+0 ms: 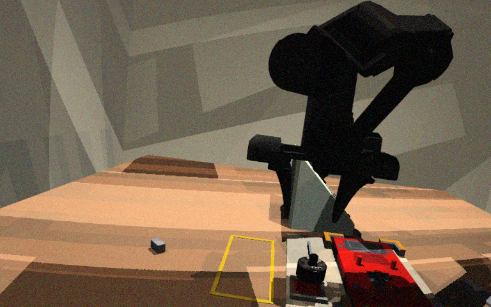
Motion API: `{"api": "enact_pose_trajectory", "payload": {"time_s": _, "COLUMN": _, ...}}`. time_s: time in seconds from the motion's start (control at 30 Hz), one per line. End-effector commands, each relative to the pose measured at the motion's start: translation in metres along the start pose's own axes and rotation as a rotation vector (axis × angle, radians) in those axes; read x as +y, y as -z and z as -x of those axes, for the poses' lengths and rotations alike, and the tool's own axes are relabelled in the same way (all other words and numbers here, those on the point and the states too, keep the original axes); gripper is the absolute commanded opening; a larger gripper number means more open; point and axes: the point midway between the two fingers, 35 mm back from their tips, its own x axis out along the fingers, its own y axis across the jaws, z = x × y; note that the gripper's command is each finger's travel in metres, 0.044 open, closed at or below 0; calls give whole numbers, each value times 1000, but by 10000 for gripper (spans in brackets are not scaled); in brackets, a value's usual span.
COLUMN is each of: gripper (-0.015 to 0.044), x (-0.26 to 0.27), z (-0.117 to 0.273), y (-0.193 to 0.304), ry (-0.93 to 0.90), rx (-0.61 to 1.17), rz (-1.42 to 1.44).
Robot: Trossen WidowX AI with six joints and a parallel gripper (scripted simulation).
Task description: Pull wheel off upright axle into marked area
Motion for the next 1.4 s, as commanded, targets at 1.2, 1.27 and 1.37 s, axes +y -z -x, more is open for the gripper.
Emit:
{"api": "enact_pose_trajectory", "payload": {"time_s": 1.2, "gripper": 142, "x": 13, "z": -70, "y": -11, "ry": -17, "rx": 1, "rz": 17}}
{"api": "enact_pose_trajectory", "payload": {"time_s": 1.27, "gripper": 89, "x": 13, "z": -70, "y": -11, "ry": -17, "rx": 1, "rz": 17}}
{"api": "enact_pose_trajectory", "payload": {"time_s": 1.37, "gripper": 10, "x": 13, "z": -69, "y": -11, "ry": -17, "rx": 1, "rz": 17}}
